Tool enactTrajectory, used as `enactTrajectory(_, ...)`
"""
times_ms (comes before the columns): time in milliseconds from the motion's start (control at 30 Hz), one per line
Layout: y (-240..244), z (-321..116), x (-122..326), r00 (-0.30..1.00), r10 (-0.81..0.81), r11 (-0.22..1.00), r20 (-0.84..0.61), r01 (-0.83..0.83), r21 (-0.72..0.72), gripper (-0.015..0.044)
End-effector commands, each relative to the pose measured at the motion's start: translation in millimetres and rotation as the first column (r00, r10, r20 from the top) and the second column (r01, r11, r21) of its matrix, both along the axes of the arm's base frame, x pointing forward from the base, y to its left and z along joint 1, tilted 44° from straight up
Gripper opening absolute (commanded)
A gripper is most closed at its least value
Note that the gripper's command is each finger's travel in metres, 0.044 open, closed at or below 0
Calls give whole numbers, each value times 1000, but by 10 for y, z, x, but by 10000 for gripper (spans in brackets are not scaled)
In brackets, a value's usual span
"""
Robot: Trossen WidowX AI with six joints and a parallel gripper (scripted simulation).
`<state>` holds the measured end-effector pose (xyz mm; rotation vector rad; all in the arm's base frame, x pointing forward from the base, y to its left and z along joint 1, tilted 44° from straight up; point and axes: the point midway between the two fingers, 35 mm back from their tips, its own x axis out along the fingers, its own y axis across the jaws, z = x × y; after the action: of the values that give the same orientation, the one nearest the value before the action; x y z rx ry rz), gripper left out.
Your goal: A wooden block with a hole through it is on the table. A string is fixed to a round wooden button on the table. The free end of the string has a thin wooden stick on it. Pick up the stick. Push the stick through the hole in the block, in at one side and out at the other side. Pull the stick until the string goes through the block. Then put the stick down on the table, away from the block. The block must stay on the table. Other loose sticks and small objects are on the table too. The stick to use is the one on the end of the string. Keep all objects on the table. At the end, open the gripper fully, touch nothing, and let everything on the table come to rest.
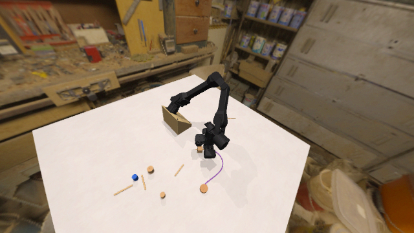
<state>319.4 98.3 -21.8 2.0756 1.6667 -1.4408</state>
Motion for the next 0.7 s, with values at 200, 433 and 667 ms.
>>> enactTrajectory(200,-85,-81,-88,1000,1,1000,-3,-1,-4,0)
enactTrajectory(433,-79,-69,-74,1000,-1,1000,-1,1,-1,53)
enactTrajectory(667,-97,-53,-69,1000,-1,1000,-1,1,-1,124)
